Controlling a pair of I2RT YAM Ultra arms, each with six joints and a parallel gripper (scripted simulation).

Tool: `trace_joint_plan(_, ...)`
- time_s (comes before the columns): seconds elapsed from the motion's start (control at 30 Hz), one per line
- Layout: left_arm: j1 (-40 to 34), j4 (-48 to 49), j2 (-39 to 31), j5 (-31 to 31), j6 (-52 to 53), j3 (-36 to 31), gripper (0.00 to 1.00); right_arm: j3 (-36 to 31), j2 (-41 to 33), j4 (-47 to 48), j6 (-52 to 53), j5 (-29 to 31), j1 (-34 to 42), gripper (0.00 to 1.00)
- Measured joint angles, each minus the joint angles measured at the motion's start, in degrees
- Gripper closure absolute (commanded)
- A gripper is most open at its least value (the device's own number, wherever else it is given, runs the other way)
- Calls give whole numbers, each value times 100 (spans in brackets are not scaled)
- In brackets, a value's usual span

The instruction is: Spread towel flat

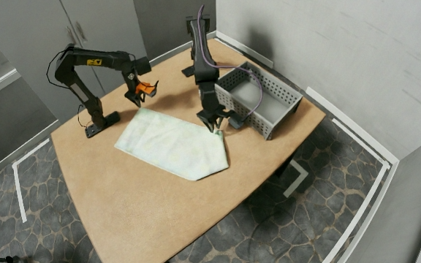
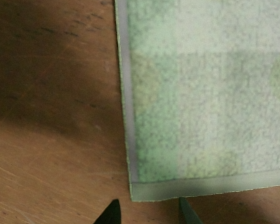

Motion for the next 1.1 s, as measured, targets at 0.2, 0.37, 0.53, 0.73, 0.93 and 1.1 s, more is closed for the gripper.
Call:
trace_joint_plan(0.2,0,-636,339,-28,-920,656,66,2,0,4,44,20,0,66)
trace_joint_plan(0.37,24,-1228,684,4,-1749,1268,66,2,0,4,44,24,0,66)
trace_joint_plan(0.53,46,-1628,881,39,-2186,1600,66,2,0,4,44,26,0,66)
trace_joint_plan(0.73,46,-1897,955,42,-2352,1725,66,2,0,4,44,26,0,66)
trace_joint_plan(0.93,44,-1956,957,44,-2396,1735,66,-42,0,57,28,28,0,66)
trace_joint_plan(1.1,26,-1825,973,44,-2415,1606,66,-221,0,190,28,31,0,66)
